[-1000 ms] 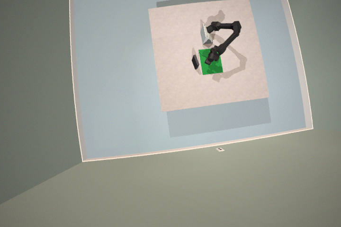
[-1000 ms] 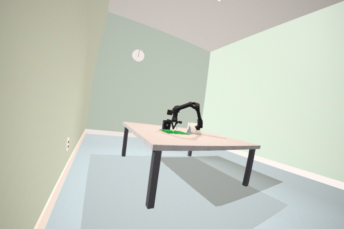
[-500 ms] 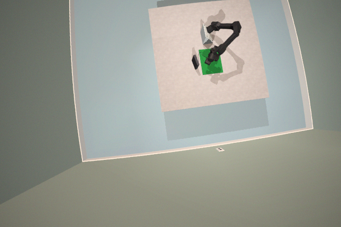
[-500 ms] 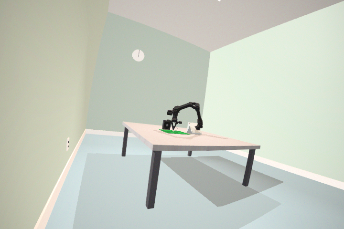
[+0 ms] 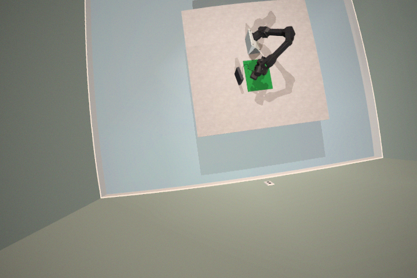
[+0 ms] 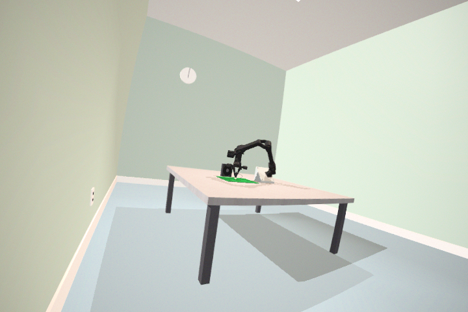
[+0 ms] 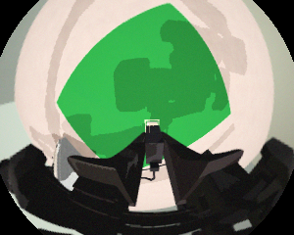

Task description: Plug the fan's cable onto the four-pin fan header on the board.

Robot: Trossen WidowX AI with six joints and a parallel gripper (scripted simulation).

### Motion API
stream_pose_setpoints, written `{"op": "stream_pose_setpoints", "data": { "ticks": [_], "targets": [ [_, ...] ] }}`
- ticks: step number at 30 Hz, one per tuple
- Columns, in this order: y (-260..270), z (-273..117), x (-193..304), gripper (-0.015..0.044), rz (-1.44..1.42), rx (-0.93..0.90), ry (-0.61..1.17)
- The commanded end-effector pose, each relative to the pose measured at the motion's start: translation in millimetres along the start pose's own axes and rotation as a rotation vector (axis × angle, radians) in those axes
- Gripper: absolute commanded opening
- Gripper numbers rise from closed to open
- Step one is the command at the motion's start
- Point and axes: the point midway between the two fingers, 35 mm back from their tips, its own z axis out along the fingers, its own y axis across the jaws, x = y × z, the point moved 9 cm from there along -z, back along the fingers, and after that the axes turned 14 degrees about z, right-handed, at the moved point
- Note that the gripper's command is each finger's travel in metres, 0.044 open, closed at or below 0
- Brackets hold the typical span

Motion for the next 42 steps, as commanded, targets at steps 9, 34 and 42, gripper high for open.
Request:
{"op": "stream_pose_setpoints", "data": {
  "ticks": [9,34,42],
  "targets": [
    [0,9,0,0.0,0.004,-0.003,-0.006],
    [0,-46,1,0.026,0.005,-0.002,-0.004],
    [13,-48,-38,0.026,0.006,0.003,-0.002]
  ]
}}
